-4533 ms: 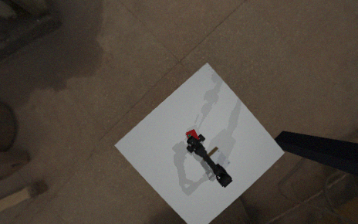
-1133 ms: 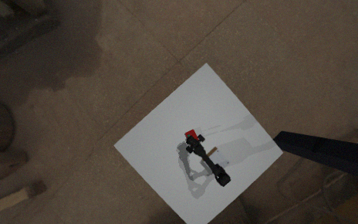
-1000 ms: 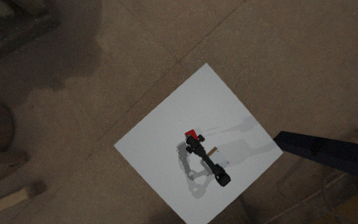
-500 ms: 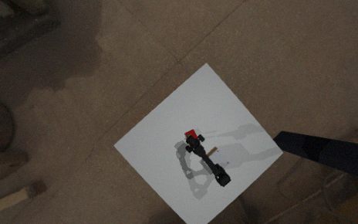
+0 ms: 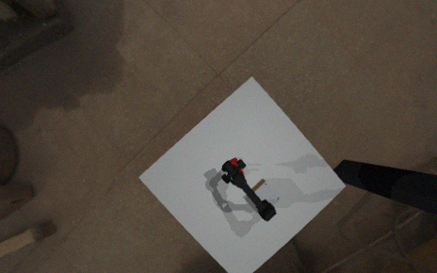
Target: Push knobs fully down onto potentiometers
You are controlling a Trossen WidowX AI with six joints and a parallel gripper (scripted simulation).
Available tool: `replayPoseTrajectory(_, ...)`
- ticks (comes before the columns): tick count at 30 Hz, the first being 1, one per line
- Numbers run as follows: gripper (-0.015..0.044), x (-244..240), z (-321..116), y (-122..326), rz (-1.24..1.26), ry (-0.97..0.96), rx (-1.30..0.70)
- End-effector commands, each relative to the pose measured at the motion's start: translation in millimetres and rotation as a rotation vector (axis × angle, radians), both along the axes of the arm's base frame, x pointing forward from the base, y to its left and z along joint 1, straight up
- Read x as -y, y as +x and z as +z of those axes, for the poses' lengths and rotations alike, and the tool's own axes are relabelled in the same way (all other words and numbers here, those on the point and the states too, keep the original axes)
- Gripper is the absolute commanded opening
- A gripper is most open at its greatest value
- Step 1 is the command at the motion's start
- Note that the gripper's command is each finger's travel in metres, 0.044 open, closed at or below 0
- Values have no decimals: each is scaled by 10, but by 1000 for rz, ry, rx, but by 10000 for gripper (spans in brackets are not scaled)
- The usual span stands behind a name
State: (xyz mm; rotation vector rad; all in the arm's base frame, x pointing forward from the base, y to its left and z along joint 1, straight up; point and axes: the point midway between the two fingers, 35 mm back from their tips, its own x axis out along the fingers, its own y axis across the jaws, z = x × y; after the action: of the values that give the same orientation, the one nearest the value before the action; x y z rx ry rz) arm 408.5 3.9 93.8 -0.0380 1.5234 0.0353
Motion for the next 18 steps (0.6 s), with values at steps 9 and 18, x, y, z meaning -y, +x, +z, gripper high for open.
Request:
replayPoseTrajectory(9, 0, -7, -164, 50, 15, 0, -11)
replayPoseTrajectory(18, 0, -7, -266, 56, 15, 0, -11)
